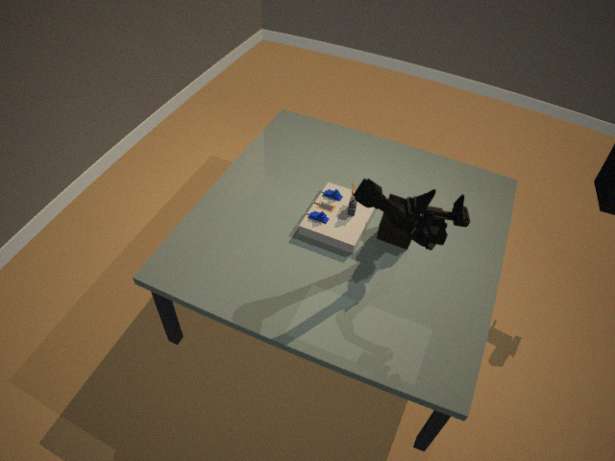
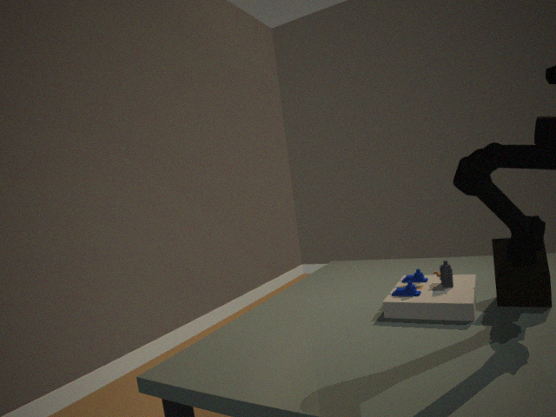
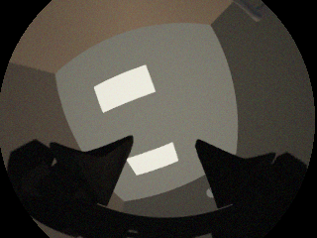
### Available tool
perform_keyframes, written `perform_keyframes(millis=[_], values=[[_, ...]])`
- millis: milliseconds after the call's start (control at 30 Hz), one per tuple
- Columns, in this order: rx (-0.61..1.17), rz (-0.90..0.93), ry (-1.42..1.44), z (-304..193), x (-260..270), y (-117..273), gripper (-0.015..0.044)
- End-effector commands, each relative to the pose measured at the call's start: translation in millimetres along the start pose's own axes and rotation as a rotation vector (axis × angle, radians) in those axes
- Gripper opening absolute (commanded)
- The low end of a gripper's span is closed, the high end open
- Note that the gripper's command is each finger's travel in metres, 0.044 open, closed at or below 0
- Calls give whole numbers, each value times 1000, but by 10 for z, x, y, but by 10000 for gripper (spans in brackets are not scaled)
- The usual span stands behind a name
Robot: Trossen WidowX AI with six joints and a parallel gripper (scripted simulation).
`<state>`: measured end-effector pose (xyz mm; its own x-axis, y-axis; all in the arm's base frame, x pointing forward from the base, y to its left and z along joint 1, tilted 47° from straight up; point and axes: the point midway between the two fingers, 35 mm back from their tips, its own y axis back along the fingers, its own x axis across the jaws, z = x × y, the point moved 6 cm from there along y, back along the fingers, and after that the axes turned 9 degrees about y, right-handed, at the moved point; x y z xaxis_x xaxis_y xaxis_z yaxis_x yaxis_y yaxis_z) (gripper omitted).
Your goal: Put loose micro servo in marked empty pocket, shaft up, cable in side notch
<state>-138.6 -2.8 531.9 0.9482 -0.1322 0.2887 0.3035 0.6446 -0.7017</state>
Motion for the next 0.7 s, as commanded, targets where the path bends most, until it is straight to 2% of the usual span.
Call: perform_keyframes(millis=[0,33,267,667], values=[[-1,-2,0,2,-4,2,426],[-4,-6,1,7,-11,7,440],[-76,-134,65,204,-174,145,440],[-271,-440,222,716,-421,654,440]])
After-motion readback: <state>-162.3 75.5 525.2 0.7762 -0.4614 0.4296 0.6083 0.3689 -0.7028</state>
